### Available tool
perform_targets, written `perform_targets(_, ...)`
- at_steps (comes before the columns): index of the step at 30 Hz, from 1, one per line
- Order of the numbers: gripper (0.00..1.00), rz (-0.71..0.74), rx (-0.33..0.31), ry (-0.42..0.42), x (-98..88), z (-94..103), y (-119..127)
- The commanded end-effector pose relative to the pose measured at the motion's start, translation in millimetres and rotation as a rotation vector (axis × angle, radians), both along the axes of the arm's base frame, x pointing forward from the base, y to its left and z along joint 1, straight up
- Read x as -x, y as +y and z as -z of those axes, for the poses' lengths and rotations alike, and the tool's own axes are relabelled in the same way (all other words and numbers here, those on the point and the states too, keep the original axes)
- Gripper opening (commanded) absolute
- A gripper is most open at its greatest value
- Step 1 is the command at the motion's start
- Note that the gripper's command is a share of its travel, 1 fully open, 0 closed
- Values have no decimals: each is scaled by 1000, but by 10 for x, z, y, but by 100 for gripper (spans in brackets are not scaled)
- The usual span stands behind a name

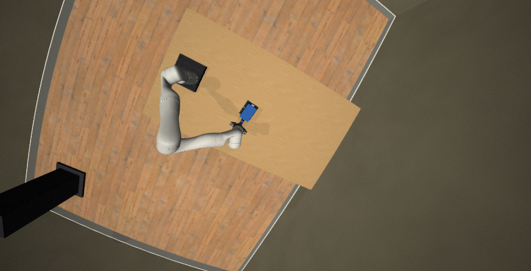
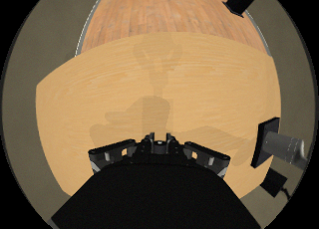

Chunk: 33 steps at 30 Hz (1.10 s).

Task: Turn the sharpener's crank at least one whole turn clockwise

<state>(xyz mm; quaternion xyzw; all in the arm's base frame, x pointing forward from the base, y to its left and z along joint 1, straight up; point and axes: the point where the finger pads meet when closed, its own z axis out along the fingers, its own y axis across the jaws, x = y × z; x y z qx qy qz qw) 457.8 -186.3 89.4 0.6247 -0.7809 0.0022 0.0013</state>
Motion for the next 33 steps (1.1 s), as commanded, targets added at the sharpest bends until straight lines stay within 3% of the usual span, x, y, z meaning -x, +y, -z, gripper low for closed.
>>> perform_targets(1,0,0,1,-2,-7,-5,-2)
perform_targets(11,0,0,1,-2,-7,-5,-2)
perform_targets(12,53,0,1,-2,-7,-5,-2)
perform_targets(33,53,0,1,-2,-7,-5,-2)
